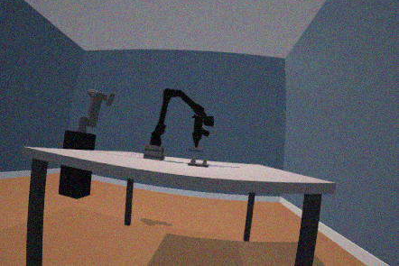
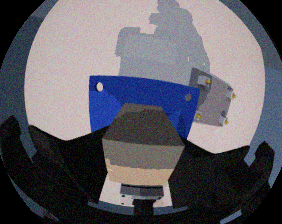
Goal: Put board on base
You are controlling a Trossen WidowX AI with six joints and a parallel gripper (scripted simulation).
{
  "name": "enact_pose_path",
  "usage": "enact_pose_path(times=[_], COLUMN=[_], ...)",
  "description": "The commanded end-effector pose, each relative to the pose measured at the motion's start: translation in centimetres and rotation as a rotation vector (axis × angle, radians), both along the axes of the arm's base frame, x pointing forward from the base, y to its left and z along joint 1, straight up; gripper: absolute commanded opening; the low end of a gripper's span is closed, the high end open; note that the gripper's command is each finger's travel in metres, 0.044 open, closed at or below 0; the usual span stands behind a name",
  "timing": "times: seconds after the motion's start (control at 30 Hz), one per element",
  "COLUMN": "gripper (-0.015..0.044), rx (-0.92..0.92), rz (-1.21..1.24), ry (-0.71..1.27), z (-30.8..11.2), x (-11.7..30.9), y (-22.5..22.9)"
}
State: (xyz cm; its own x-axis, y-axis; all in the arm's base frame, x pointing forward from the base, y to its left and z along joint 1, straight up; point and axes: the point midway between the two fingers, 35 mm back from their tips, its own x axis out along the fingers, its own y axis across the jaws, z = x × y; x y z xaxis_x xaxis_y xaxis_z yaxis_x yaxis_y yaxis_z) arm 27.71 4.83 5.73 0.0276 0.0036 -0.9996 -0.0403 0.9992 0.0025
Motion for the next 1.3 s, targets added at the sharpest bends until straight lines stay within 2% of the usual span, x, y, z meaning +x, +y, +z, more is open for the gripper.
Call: enact_pose_path(times=[0.0, 1.27], gripper=[0.0, 0.0], rx=[-0.004, -0.011], rz=[-0.003, -0.046], ry=[0.0, 0.0], z=[0.0, 0.2], x=[0.5, 3.3], y=[-0.8, -9.7])
